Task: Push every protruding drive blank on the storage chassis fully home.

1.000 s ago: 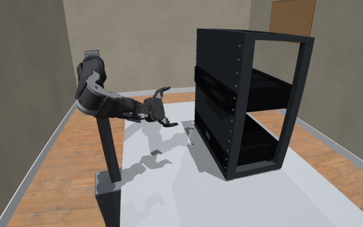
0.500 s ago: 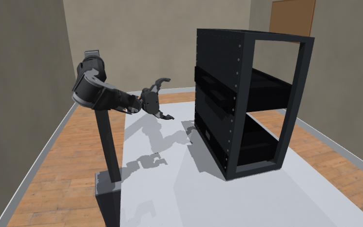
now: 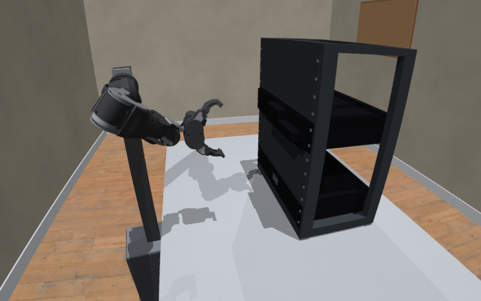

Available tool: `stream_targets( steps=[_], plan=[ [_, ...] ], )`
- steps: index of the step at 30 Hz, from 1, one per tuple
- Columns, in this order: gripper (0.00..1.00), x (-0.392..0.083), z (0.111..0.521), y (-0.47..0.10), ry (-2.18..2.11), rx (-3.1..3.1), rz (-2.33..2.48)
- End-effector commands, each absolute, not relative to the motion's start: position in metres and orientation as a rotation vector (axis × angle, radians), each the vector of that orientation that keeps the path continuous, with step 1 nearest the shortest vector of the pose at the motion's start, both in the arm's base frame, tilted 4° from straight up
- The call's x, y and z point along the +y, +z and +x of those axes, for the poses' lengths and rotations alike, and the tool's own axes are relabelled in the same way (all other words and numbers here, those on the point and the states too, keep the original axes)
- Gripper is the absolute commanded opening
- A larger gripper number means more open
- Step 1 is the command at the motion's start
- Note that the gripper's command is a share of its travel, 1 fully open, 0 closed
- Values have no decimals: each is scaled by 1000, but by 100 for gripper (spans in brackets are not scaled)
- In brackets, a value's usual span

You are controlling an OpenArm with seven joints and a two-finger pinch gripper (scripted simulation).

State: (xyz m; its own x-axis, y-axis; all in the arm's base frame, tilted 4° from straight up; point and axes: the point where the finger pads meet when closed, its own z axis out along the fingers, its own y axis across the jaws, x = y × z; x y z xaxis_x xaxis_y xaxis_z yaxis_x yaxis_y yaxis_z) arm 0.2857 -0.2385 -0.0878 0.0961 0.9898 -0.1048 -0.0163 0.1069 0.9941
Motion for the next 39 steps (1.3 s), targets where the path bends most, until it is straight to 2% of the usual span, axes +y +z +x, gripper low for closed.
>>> stream_targets(
  steps=[1,39],
  plan=[
    [100,-241,284,-85,1072,1150,1169],
    [100,-246,279,-82,1069,1108,1215]
  ],
)
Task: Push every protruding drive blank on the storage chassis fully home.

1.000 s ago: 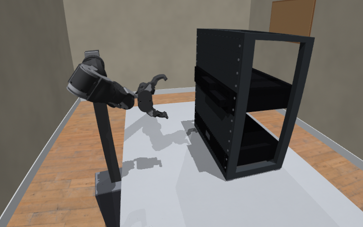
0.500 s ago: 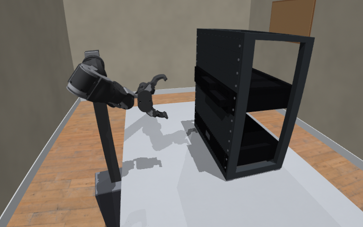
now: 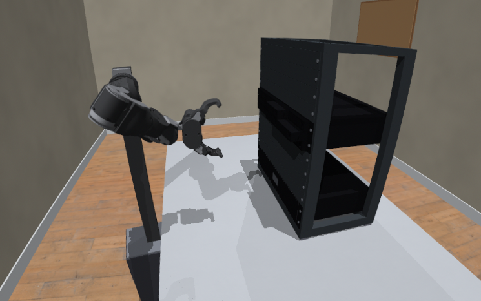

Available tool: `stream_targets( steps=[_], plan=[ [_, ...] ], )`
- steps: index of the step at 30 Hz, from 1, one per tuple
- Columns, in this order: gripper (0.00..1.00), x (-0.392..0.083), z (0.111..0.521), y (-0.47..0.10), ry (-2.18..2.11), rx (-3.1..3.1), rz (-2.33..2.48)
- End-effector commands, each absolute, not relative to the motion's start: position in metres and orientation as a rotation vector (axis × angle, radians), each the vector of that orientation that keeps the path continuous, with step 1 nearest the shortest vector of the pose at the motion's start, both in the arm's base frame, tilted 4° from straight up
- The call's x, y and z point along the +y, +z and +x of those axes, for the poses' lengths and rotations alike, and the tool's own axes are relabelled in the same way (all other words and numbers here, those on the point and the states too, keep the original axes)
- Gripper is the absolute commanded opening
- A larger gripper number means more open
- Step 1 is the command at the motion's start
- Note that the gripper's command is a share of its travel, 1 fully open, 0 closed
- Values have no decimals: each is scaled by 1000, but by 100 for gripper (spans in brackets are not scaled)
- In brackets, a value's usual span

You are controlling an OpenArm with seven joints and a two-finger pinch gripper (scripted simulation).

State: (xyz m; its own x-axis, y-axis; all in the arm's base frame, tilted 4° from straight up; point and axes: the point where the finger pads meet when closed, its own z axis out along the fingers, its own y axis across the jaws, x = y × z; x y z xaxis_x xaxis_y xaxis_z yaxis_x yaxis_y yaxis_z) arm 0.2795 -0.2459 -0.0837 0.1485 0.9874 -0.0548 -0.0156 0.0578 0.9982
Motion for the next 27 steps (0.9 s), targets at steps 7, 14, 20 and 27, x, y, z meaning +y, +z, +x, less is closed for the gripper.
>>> stream_targets(
  steps=[7,14,20,27],
  plan=[
    [100,-246,279,-82,1069,1108,1215],
    [100,-248,282,-82,1066,1108,1218],
    [100,-255,295,-74,1067,1107,1218],
    [100,-265,312,-64,1068,1107,1218]
  ],
)
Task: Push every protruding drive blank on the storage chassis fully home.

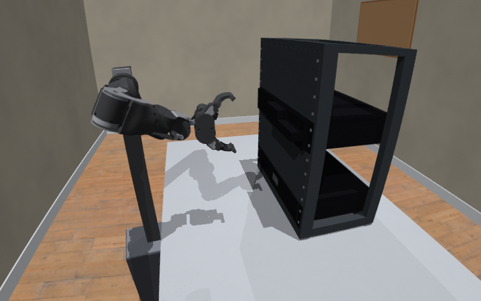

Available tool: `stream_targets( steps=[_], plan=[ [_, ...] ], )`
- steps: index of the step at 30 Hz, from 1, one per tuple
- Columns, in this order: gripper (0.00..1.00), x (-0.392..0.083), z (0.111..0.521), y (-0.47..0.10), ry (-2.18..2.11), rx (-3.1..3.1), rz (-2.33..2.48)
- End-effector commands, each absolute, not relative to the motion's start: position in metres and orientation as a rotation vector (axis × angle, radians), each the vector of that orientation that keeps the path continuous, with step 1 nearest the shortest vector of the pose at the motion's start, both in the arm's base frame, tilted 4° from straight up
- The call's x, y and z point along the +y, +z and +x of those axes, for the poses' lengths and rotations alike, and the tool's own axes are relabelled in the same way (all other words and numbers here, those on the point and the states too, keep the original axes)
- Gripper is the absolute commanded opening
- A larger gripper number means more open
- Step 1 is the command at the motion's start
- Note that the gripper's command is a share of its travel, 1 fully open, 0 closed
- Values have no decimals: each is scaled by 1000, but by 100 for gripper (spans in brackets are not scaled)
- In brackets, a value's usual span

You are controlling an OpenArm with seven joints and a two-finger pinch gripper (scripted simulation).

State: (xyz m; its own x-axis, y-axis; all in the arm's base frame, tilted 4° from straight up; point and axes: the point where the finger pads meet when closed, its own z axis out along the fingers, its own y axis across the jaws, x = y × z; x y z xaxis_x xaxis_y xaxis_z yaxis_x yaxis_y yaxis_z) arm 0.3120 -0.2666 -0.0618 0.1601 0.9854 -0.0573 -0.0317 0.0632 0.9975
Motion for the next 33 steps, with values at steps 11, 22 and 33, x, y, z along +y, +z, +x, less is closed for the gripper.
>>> stream_targets(
  steps=[11,22,33],
  plan=[
    [100,-283,346,-44,1070,1107,1218],
    [100,-287,354,-39,1072,1107,1217],
    [100,-287,354,-39,1072,1107,1217]
  ],
)
